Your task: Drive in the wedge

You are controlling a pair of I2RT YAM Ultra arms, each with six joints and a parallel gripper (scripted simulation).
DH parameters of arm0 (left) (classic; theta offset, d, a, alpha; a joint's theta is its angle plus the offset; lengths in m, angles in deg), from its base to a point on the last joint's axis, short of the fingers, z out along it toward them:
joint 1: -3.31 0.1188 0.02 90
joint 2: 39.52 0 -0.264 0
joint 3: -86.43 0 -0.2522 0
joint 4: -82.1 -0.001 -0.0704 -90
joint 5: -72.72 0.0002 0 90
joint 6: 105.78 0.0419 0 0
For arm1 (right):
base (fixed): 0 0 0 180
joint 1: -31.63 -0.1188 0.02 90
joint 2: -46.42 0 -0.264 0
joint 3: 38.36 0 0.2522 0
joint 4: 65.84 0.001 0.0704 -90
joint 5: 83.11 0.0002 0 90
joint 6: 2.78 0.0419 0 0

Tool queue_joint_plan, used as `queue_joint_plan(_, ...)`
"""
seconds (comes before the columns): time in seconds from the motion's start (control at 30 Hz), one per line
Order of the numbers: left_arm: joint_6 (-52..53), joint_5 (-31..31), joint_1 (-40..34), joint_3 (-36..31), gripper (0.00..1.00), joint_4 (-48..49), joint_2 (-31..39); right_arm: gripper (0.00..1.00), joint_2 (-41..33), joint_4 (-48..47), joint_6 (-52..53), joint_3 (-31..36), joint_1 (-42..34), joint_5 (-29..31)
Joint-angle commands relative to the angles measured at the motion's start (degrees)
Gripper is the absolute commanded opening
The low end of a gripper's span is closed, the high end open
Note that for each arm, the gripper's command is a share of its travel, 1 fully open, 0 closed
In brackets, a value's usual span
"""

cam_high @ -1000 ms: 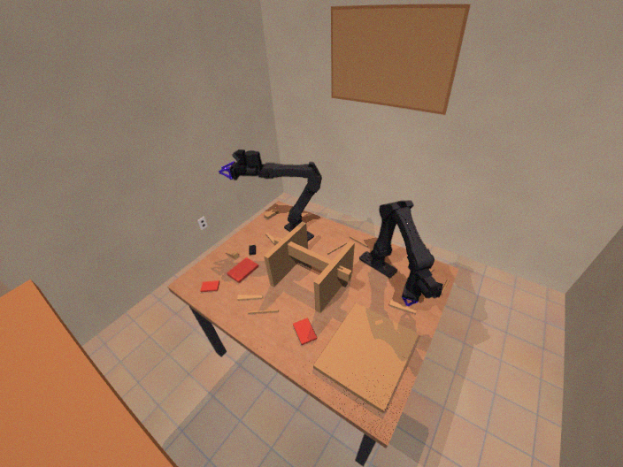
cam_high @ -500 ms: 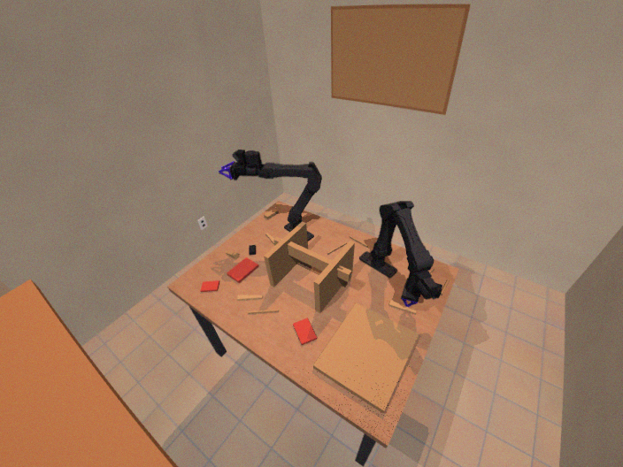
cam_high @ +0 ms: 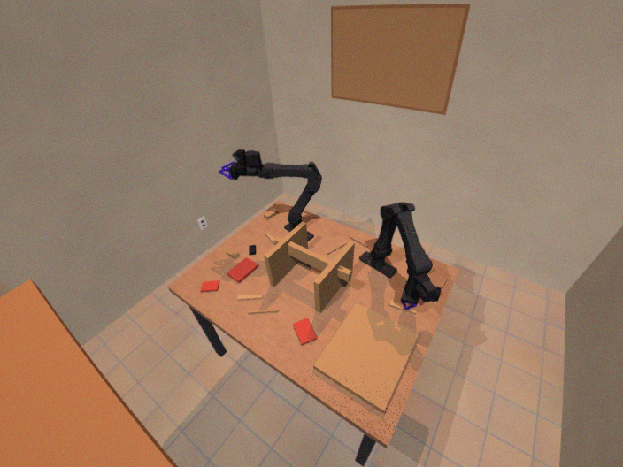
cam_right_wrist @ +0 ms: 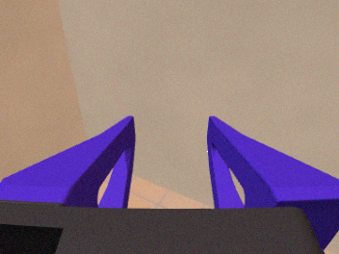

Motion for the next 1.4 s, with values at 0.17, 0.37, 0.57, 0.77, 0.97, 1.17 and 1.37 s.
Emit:
queue_joint_plan(0.17, -0.40, -0.52, 0.11, -3.03, 0.43, 4.45, -2.00, 0.39, -1.64, -1.27, 0.24, -2.49, -0.13, 0.26)
queue_joint_plan(0.37, -0.33, -0.52, 0.30, -3.17, 0.43, 5.43, -2.97, 0.39, -1.64, -1.27, 0.24, -2.49, -0.13, 0.26)
queue_joint_plan(0.57, -0.38, -0.50, 0.50, -3.59, 0.43, 6.18, -1.13, 0.39, -1.64, -1.27, 0.24, -2.49, -0.13, 0.26)
queue_joint_plan(0.77, -0.34, -0.51, 0.49, -3.62, 0.02, 6.08, -1.19, 0.39, -1.64, -1.27, 0.24, -2.49, -0.13, 0.26)
queue_joint_plan(0.97, -0.34, -0.51, 0.49, -3.62, 0.02, 6.03, -1.19, 0.39, -1.64, -1.27, 0.24, -2.49, -0.13, 0.26)
queue_joint_plan(1.17, 0.47, -0.51, -0.06, -0.72, 0.02, 4.05, -0.12, 0.39, -1.64, -1.27, 0.24, -2.49, -0.13, 0.26)
queue_joint_plan(1.37, 0.91, -0.48, -0.31, 0.36, 0.02, 1.73, 0.78, 0.39, -1.64, -1.27, 0.24, -2.49, -0.13, 0.26)
